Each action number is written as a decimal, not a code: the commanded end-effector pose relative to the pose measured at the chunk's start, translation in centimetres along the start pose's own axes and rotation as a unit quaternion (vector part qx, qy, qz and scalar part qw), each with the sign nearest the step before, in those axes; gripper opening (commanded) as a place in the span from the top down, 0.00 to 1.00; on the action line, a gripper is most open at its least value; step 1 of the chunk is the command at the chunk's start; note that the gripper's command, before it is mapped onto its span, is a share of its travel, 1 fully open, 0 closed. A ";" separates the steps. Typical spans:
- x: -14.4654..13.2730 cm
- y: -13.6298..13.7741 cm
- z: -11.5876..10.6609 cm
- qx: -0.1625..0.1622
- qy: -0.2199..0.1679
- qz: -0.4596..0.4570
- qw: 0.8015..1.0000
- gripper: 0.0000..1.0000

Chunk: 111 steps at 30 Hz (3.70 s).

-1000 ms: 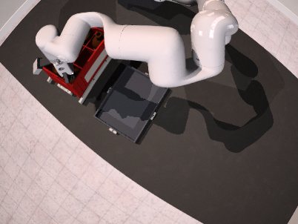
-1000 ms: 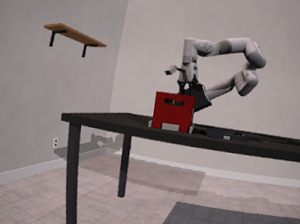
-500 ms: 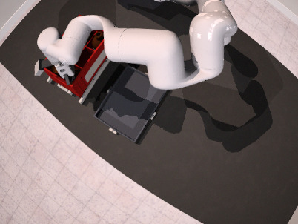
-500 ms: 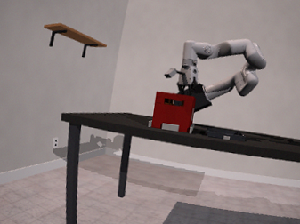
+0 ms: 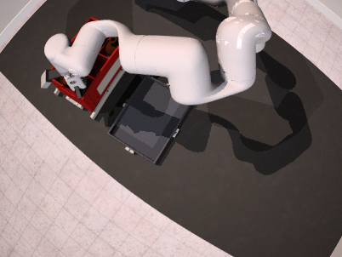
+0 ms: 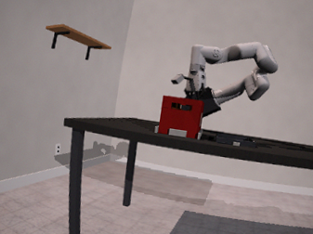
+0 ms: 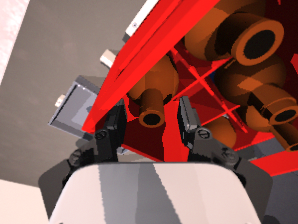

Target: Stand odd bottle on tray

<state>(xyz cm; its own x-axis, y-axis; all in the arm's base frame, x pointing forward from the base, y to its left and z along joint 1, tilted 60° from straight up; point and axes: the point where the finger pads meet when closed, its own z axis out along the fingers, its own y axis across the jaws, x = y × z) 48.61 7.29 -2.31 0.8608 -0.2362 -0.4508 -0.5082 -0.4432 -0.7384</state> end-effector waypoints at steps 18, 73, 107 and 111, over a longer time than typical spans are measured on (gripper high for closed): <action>0.1 -0.1 0.2 0.000 0.002 -0.001 1.000 0.35; 0.1 -0.1 0.2 0.000 0.002 -0.001 1.000 0.35; 0.1 -0.1 -0.1 0.000 0.002 -0.001 1.000 0.35; 0.1 -0.1 -0.6 0.000 0.002 -0.001 1.000 0.35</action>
<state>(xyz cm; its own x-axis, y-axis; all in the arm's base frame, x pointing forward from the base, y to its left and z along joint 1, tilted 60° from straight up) 48.60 7.36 -2.35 0.8608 -0.2360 -0.4509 -0.5083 -0.4432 -0.7384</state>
